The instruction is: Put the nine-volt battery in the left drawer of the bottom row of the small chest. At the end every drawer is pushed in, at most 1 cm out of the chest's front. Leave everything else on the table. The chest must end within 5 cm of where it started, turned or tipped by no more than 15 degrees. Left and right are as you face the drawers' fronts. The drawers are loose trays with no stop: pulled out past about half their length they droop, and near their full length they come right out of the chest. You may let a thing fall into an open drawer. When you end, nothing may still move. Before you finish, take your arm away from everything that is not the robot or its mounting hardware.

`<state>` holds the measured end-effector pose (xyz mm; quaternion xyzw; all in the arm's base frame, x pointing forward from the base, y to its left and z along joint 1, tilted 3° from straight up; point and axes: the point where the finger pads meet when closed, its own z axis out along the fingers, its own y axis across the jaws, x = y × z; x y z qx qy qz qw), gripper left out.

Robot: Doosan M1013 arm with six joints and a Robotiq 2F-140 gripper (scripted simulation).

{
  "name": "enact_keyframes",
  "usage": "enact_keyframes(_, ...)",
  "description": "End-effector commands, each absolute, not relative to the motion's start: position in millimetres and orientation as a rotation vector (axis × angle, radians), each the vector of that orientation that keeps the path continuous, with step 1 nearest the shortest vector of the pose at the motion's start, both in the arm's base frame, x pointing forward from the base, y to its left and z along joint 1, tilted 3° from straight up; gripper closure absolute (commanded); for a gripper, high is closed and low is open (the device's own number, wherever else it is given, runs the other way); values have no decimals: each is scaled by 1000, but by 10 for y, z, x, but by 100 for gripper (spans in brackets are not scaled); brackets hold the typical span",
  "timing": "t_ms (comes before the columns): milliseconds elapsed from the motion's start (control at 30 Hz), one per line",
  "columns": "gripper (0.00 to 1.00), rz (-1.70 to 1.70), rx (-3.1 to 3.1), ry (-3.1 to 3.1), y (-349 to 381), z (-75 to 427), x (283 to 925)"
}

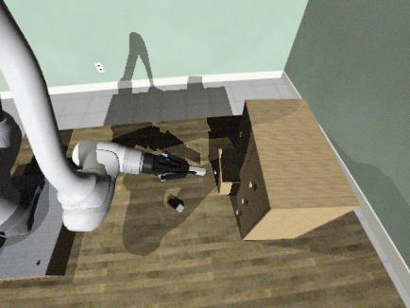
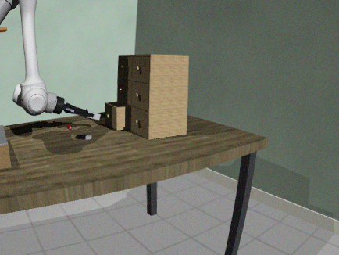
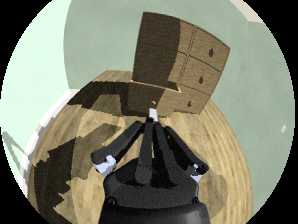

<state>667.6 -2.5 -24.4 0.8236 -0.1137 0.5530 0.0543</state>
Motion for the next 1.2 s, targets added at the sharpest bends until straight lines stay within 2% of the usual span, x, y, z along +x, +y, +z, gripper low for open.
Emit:
enact_keyframes(0,100,1680,2502,-345,-28,-243,6687)
enact_keyframes(1167,100,1680,2502,-345,-129,-261,7085)
